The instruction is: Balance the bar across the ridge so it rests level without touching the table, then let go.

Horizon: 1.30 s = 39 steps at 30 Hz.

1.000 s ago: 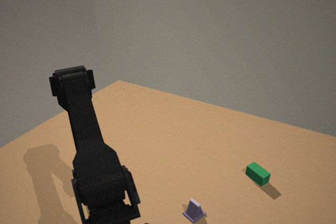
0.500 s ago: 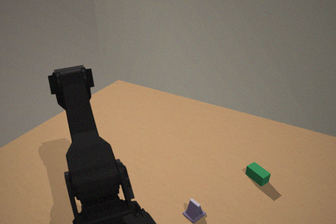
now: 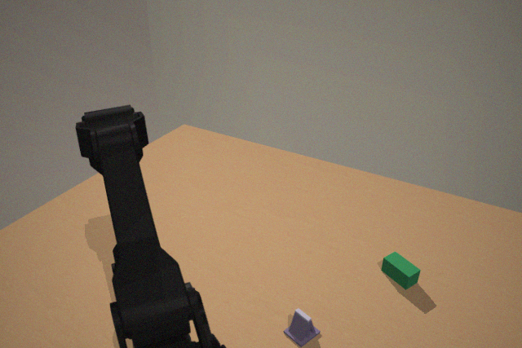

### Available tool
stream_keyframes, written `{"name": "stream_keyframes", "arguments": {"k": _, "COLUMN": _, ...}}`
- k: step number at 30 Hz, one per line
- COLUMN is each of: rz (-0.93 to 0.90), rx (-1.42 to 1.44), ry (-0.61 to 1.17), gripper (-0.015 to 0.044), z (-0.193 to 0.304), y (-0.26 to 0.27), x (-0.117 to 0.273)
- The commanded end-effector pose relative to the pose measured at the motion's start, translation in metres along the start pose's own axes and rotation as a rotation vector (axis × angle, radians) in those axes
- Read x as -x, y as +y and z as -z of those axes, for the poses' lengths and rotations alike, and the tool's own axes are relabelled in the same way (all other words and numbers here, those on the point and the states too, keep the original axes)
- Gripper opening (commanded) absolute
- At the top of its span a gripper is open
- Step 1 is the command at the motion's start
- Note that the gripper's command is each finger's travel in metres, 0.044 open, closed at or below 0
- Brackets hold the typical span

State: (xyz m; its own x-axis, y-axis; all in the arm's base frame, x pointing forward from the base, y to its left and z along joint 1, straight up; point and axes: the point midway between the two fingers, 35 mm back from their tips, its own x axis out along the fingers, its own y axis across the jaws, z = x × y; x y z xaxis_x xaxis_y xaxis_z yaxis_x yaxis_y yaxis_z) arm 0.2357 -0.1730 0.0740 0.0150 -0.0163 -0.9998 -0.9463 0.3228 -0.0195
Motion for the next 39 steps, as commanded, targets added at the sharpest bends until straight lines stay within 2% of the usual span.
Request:
{"name": "stream_keyframes", "arguments": {"k": 1, "rz": 0.005, "rx": 0.006, "ry": -0.003, "gripper": 0.0315, "z": 0.0, "y": 0.0, "x": -0.003}}
{"name": "stream_keyframes", "arguments": {"k": 16, "rz": 0.004, "rx": 0.006, "ry": -0.003, "gripper": 0.0315, "z": -0.001, "y": 0.0, "x": -0.026}}
{"name": "stream_keyframes", "arguments": {"k": 31, "rz": 0.004, "rx": 0.006, "ry": -0.003, "gripper": 0.0315, "z": -0.001, "y": 0.0, "x": -0.027}}
{"name": "stream_keyframes", "arguments": {"k": 37, "rz": 0.003, "rx": 0.0, "ry": 0.0, "gripper": 0.0157, "z": 0.0, "y": 0.0, "x": -0.027}}
{"name": "stream_keyframes", "arguments": {"k": 39, "rz": 0.003, "rx": 0.0, "ry": 0.0, "gripper": 0.0144, "z": 0.0, "y": 0.0, "x": -0.027}}
